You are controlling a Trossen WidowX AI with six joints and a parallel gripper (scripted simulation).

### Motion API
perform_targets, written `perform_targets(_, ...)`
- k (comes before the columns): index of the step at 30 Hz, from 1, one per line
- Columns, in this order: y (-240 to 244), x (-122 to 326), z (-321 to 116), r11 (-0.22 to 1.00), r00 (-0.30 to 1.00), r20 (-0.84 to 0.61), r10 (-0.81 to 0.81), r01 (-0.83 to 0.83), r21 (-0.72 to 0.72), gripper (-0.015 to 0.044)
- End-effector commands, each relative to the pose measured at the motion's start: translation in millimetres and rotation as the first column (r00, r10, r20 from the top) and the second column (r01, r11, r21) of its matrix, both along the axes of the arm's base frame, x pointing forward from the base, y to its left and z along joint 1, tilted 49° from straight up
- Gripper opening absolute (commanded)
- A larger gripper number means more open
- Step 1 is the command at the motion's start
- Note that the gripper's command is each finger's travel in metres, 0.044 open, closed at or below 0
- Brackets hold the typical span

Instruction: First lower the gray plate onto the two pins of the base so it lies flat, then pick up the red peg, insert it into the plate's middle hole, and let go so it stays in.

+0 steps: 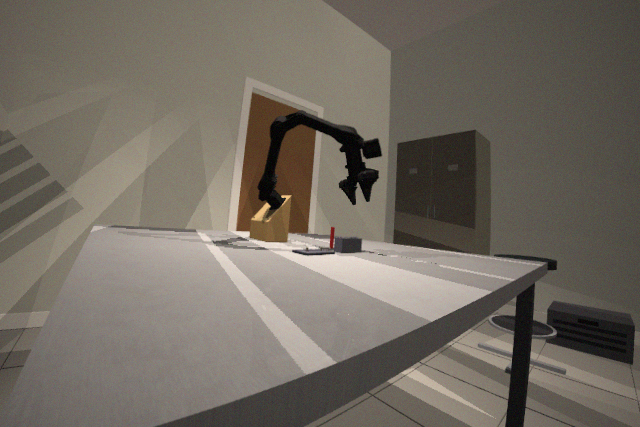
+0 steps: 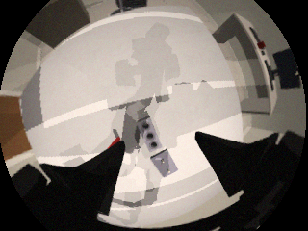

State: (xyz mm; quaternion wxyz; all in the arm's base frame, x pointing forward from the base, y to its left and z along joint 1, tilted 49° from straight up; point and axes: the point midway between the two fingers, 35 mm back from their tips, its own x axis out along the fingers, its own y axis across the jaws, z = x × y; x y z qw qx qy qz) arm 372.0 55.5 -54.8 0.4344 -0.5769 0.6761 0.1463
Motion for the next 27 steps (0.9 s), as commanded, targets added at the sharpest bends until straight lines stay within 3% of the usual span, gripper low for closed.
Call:
perform_targets(1,-39,-23,4,0.991,0.951,-0.304,0.05,-0.084,-0.1,0.044)
perform_targets(11,-41,-23,2,0.991,0.951,-0.304,0.05,-0.084,-0.1,0.044)
perform_targets(16,-86,-31,-37,0.991,0.951,-0.304,0.049,-0.084,-0.103,0.044)
perform_targets(27,-98,-31,-50,0.991,0.951,-0.304,0.049,-0.084,-0.104,0.044)
